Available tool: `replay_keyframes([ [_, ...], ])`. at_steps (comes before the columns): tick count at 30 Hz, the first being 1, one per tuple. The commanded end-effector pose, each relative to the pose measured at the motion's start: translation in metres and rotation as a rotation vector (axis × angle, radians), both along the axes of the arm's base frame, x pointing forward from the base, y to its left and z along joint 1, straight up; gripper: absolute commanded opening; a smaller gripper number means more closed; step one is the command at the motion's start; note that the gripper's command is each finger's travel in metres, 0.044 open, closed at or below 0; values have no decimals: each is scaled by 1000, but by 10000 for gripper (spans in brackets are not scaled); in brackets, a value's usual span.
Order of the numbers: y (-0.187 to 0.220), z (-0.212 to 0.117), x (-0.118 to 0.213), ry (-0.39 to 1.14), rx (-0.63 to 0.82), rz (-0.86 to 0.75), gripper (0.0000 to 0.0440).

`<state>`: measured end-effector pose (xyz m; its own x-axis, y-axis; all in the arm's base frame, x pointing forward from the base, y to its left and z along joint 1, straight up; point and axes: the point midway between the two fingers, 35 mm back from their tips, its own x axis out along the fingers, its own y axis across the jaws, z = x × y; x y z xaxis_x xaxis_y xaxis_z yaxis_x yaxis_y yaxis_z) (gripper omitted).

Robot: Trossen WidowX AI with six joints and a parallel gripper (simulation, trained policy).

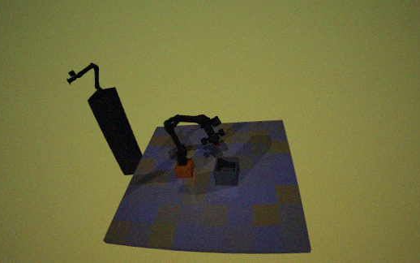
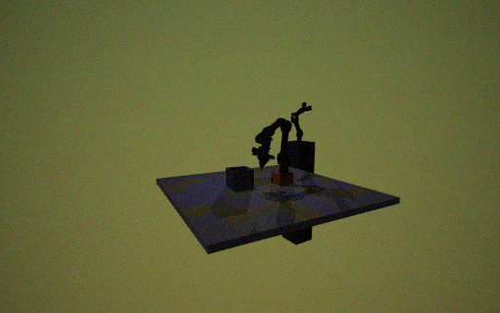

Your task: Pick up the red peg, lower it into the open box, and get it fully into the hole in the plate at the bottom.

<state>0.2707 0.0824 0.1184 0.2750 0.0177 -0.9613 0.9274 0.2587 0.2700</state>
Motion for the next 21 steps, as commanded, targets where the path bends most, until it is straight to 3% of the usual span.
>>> replay_keyframes([
  [1,-15,10,6,-16,-24,-9,0],
  [21,-81,19,18,17,-99,-73,0],
])
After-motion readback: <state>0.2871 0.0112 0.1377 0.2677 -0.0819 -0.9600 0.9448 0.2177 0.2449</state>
